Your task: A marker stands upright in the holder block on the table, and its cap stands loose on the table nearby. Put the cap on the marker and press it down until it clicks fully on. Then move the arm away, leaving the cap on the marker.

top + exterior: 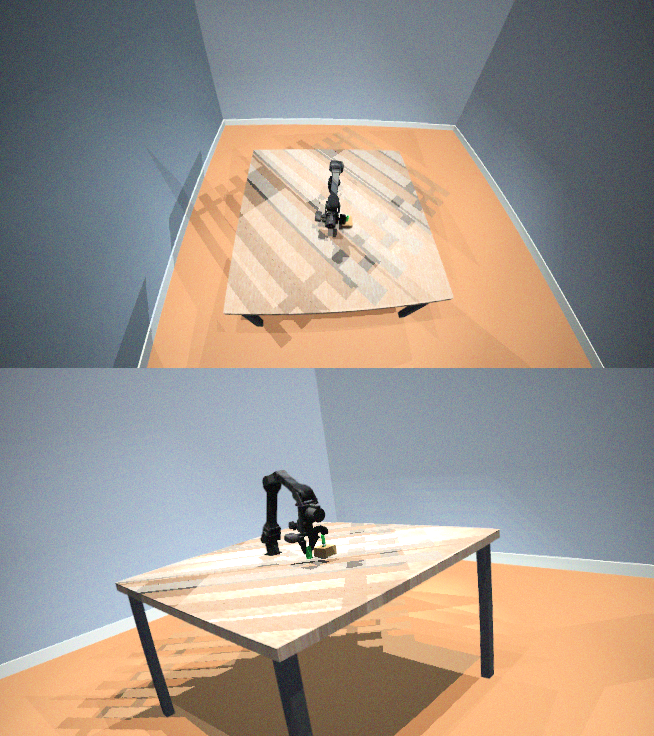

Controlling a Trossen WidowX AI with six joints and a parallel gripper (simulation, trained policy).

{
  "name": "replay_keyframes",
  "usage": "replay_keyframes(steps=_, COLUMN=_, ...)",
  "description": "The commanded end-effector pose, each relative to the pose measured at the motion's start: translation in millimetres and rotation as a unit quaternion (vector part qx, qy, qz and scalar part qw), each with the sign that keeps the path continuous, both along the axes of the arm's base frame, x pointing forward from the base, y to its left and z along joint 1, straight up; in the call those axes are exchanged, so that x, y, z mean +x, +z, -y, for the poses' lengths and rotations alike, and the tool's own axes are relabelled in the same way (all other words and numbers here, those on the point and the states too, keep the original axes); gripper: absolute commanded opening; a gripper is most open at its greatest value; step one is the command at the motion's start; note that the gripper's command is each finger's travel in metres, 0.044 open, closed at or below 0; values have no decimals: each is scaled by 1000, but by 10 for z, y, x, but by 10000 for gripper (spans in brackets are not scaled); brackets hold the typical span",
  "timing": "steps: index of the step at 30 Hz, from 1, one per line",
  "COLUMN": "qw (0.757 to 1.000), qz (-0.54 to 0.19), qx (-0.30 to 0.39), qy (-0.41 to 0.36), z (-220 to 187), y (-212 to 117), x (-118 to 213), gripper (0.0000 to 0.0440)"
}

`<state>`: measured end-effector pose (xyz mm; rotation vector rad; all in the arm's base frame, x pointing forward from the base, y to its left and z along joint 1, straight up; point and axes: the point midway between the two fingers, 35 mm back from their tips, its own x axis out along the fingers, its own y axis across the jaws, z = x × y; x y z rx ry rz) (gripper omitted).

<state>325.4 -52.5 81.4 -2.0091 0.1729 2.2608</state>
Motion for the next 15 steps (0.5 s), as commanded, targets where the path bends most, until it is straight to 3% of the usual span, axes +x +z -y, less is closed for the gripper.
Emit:
replay_keyframes(steps=1, qw=1000, qz=19, qx=-8, qy=6, z=-37, y=153, x=39, gripper=25)
replay_keyframes(steps=15, qw=998, qz=51, qx=1, qy=30, z=-472, y=633, x=47, gripper=14)
